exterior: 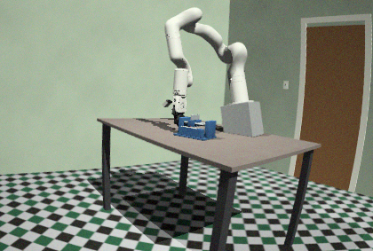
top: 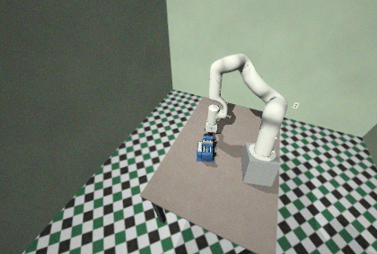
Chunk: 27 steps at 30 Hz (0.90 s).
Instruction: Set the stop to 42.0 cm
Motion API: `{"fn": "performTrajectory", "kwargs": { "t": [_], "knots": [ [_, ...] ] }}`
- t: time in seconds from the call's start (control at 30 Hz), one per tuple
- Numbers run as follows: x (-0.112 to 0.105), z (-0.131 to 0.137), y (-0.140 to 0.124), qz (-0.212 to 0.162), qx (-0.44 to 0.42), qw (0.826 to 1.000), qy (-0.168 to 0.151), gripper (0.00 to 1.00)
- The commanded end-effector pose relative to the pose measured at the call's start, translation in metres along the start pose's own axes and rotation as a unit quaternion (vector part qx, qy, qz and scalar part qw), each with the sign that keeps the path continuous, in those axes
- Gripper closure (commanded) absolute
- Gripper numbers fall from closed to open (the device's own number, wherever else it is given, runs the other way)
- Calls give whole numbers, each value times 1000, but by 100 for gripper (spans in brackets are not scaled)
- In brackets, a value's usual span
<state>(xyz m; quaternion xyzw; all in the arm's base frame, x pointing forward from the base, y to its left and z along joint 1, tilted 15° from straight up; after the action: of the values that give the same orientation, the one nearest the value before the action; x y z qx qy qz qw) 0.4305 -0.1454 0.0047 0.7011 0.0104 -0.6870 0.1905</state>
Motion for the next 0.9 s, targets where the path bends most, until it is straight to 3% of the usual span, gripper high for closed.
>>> {"fn": "performTrajectory", "kwargs": {
  "t": [0.0, 0.87],
  "knots": [
    [-6, 1, 0, 0, 0, 1000, 0, 94],
    [-19, -1, 0, 0, 0, 1000, 0, 94]
  ]
}}
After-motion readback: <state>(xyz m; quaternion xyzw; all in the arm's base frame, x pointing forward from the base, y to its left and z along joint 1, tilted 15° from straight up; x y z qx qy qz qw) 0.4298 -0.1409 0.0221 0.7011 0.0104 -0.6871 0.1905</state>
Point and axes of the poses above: the point where the finger pads meet when closed, its own x axis out along the fingers, its own z axis across the jaws, y = z × x, the point moved 7 cm from there along -x, back along the fingers
